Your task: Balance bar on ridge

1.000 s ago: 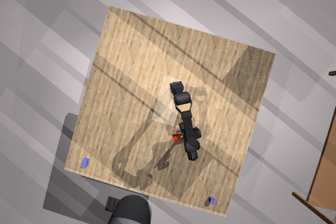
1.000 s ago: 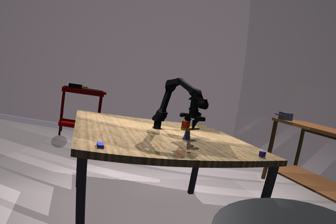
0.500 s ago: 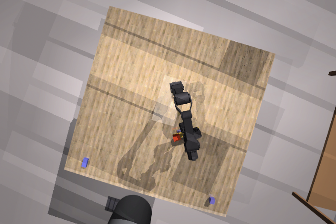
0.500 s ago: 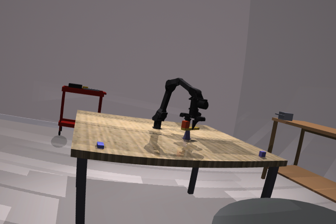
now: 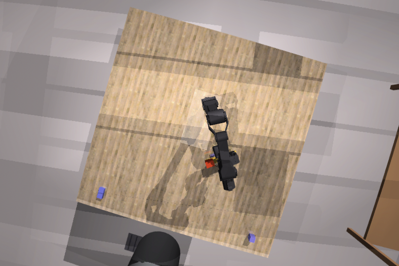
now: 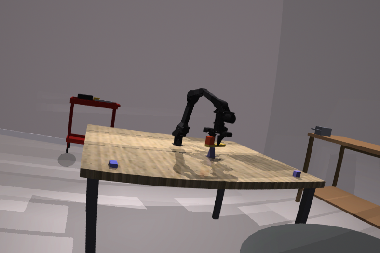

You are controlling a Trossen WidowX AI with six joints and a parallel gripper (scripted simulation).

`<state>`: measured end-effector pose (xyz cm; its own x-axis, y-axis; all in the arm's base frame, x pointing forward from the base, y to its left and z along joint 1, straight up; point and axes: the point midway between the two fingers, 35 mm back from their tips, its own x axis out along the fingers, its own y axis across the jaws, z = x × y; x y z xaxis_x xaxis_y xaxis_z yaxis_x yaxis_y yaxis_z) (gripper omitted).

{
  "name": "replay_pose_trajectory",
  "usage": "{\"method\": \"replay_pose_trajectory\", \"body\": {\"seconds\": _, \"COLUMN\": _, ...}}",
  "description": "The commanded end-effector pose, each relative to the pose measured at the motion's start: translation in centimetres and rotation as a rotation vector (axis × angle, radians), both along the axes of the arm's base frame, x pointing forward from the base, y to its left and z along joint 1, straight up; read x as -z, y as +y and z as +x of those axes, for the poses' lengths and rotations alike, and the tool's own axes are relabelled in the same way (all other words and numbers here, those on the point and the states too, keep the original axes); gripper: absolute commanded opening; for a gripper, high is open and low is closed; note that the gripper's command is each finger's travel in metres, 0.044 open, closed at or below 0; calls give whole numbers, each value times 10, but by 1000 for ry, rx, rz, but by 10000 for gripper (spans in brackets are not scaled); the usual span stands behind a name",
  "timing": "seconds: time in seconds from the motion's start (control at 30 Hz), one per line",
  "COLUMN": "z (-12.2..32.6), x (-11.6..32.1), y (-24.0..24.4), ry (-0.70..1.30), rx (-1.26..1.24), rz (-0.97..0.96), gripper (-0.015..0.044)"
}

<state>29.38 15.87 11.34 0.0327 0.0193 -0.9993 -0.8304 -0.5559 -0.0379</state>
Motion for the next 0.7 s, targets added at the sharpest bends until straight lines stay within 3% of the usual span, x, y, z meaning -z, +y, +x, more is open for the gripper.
{"method": "replay_pose_trajectory", "body": {"seconds": 0.0, "z": 0, "x": 0, "y": 0, "ry": 1, "rx": 0, "rz": 0, "gripper": 105}}
{"method": "replay_pose_trajectory", "body": {"seconds": 0.1, "z": 0, "x": 0, "y": 0, "ry": 1, "rx": 0, "rz": 0, "gripper": 167}}
{"method": "replay_pose_trajectory", "body": {"seconds": 0.67, "z": 0, "x": 0, "y": 0, "ry": 1, "rx": 0, "rz": 0, "gripper": 168}}
